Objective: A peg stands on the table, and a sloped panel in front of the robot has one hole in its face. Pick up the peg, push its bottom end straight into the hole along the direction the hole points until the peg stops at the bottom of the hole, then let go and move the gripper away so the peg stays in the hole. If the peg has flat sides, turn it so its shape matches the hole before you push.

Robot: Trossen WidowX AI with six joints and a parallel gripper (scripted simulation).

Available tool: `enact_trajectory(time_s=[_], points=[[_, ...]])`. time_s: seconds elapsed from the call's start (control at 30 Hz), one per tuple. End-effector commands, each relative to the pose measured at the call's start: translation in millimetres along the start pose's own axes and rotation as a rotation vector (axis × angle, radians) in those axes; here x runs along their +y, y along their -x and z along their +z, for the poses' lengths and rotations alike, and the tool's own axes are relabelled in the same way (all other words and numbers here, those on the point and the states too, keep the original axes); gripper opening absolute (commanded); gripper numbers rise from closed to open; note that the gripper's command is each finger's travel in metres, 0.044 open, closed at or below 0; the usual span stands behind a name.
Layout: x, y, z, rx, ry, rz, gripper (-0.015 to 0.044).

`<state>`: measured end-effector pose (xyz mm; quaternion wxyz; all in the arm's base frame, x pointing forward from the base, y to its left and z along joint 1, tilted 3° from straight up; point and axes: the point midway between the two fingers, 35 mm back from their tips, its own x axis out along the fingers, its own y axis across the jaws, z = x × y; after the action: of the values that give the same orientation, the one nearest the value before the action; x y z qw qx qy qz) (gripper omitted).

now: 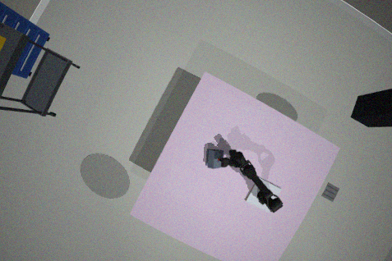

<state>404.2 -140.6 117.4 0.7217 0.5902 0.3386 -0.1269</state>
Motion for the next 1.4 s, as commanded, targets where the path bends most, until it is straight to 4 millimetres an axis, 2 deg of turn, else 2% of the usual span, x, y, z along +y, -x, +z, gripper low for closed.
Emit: enact_trajectory(time_s=[0.0,0.33,1.37], points=[[0,0,0,0.000,0.000,0.000,0.0184],[0,5,1,0.000,0.000,-0.001,0.0440],[-6,74,6,-0.001,-0.004,-0.013,0.0440]])
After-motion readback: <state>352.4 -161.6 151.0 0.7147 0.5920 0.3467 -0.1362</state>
